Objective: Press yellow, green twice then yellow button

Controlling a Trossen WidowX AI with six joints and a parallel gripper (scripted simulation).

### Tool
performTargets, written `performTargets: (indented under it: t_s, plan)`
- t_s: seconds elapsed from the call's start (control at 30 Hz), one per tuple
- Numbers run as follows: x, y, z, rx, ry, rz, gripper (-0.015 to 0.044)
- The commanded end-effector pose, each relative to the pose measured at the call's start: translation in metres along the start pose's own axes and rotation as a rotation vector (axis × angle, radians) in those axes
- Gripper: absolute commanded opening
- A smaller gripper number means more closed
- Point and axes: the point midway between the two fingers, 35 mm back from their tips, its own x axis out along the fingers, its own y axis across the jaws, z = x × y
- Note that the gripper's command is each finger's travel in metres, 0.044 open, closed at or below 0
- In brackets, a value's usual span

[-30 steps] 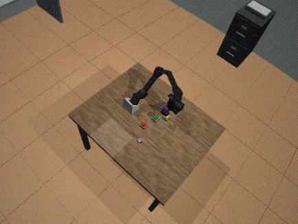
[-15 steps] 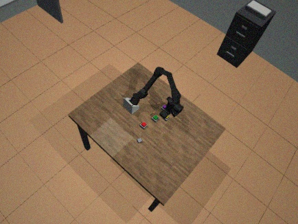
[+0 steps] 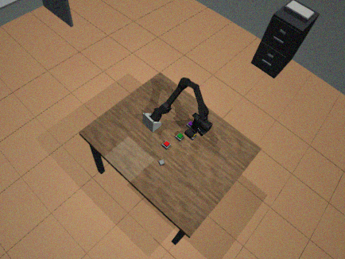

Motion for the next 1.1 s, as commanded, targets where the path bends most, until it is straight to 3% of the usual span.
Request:
performTargets:
  t_s: [0.0, 0.97, 1.07]
  plan:
    - [0.007, 0.0, -0.001, 0.005, 0.005, 0.003, 0.002]
    - [0.021, 0.001, -0.002, 0.005, 0.005, 0.004, 0.002]
    - [-0.001, 0.0, -0.001, 0.004, 0.003, 0.002, 0.002]
